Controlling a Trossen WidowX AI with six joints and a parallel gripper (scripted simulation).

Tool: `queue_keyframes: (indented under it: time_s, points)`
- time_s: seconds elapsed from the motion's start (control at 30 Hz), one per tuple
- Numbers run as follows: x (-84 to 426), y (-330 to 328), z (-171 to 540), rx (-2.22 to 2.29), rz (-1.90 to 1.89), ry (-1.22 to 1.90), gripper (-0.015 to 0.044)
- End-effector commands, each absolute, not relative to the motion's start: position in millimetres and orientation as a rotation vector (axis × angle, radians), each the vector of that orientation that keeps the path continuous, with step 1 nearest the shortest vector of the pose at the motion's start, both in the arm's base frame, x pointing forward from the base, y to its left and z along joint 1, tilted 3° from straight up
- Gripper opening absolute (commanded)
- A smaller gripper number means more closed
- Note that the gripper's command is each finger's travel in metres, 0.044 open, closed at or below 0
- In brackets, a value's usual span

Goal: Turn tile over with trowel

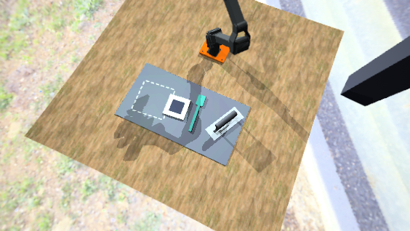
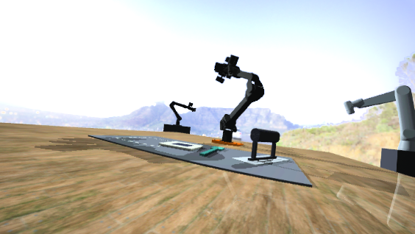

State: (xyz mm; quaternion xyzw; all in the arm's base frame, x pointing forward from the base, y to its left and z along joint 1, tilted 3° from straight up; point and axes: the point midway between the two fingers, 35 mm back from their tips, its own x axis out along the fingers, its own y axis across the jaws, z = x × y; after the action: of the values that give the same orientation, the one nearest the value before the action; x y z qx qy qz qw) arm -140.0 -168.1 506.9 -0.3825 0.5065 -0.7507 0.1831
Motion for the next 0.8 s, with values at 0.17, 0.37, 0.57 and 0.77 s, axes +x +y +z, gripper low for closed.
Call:
queue_keyframes:
  time_s: [0.17, 0.37, 0.57, 0.77]
  points:
    - [-140.0, -168.1, 506.9, -1.079, -2.118, 1.429, 0.01]
    - [-140.0, -168.1, 506.9, -1.079, -2.118, 1.429, 0.0048]
    - [-140.0, -168.1, 506.9, -1.079, -2.118, 1.429, 0.0]
    - [-140.0, -168.1, 506.9, -1.079, -2.118, 1.429, 0.0]
